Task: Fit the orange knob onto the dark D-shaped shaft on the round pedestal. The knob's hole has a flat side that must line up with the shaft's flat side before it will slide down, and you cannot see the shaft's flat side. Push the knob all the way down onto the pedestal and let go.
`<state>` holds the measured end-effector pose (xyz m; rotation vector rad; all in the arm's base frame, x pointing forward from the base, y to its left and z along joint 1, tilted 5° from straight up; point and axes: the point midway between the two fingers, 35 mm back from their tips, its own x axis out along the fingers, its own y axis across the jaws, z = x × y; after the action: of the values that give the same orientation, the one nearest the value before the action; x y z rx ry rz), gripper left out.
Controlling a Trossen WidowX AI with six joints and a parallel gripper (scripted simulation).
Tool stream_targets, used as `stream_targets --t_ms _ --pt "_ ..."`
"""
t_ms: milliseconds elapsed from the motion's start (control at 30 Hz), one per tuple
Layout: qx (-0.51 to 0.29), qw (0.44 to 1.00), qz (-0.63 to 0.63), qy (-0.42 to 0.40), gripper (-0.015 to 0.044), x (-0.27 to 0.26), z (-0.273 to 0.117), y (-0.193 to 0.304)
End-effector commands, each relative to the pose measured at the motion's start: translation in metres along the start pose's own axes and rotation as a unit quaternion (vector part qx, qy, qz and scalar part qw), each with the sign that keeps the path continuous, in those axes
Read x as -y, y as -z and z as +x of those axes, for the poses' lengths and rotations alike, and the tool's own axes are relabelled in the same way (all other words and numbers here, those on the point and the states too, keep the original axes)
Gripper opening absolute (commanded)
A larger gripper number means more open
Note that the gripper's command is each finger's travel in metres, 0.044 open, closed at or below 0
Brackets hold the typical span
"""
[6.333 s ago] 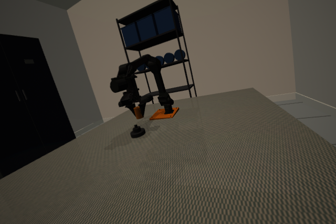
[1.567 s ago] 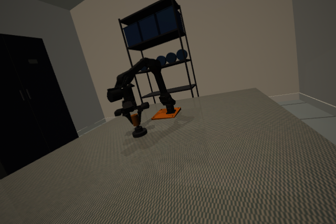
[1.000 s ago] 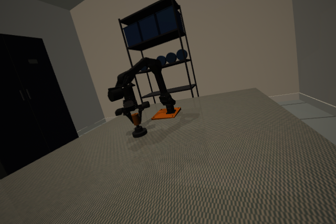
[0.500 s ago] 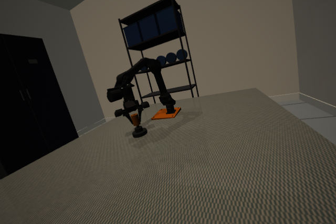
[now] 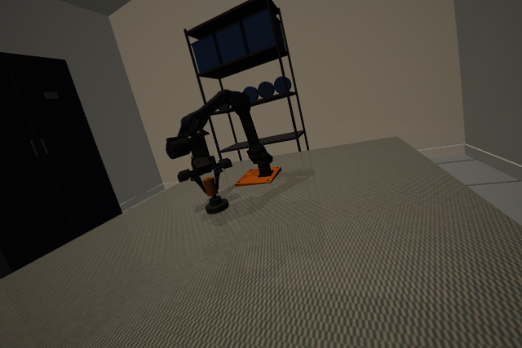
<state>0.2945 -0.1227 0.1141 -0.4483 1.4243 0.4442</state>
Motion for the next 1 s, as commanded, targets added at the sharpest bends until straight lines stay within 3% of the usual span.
stream_targets --t_ms 0,467,700,967 --pt "0.001 1.000 -0.002 -0.001 0.0000 -0.0016 0.0006 0.0007" --pt "0.001 1.000 -0.002 -0.001 0.0000 -0.0057 -0.0043 0.0036" --pt "0.001 0.995 -0.101 -0.001 0.0000 -0.0050 -0.0037 0.0031" --pt "0.001 0.994 -0.106 -0.001 0.0000 -0.0023 -0.0026 0.0011"
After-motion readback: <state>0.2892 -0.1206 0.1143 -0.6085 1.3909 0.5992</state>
